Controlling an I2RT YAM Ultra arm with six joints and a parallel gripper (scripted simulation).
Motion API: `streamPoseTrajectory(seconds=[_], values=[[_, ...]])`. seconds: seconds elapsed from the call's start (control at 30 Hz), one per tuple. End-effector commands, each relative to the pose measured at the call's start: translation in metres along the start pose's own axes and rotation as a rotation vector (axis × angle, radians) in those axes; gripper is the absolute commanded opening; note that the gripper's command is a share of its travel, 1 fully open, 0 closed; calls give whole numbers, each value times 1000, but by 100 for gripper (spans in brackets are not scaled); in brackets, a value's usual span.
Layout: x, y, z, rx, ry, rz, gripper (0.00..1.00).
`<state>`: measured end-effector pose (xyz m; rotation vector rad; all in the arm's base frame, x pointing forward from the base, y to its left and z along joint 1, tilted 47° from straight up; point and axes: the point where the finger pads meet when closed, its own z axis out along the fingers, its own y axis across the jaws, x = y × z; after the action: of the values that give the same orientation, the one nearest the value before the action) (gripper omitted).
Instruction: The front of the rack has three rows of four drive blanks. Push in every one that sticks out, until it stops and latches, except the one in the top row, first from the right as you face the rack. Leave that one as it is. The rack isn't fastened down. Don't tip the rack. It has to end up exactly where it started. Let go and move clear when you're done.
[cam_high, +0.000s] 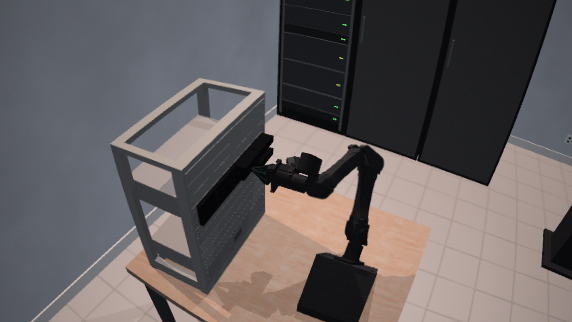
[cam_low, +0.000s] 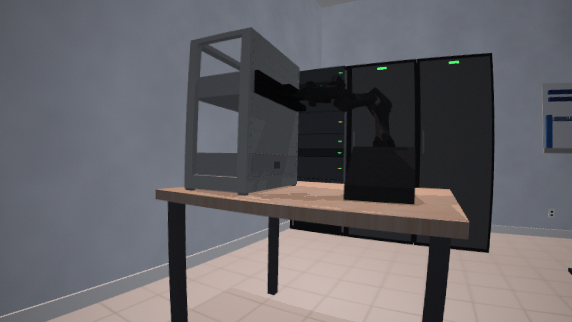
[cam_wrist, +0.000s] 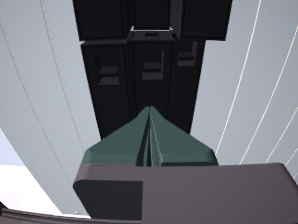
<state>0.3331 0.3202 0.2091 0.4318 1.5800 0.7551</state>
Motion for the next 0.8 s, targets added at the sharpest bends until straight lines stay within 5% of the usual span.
streamPoseTrajectory(seconds=[0.0, 0.77], values=[[3, 4, 10, -7, 13, -18, 0], [3, 0, 24, -7, 14, -18, 0]])
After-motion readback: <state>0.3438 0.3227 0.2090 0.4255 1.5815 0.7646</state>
